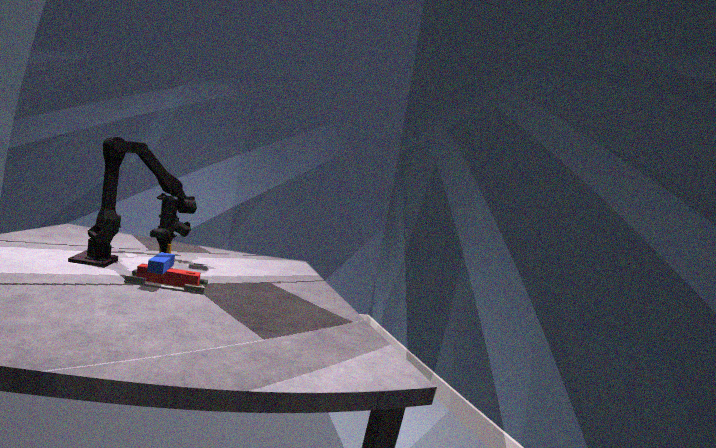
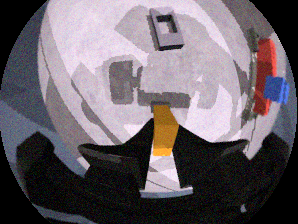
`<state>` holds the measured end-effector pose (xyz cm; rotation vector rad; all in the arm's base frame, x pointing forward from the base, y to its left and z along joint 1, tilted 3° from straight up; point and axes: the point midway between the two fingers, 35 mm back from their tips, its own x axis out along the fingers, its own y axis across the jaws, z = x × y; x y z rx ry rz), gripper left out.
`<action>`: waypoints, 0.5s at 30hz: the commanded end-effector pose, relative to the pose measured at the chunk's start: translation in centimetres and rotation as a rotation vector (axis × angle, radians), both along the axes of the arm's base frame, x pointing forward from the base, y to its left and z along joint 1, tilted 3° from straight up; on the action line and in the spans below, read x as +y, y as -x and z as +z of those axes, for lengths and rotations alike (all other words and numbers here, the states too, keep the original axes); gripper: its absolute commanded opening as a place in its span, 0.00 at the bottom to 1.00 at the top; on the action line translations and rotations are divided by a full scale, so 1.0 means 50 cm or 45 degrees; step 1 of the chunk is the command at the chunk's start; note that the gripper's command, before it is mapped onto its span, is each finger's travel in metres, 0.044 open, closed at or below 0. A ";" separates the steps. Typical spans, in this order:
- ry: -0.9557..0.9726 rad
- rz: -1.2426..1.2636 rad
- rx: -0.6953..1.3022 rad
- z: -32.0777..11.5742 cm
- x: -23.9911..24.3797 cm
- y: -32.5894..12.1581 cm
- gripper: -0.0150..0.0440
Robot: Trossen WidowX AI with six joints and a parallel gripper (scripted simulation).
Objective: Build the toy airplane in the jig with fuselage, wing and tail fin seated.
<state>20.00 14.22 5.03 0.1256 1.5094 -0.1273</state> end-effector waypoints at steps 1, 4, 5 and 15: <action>-0.021 0.001 -0.018 0.025 0.008 -0.007 0.25; -0.016 -0.001 -0.013 0.042 0.008 -0.008 0.25; -0.015 -0.002 -0.011 0.048 0.008 -0.008 0.25; 0.003 -0.010 0.010 0.108 0.006 -0.006 0.25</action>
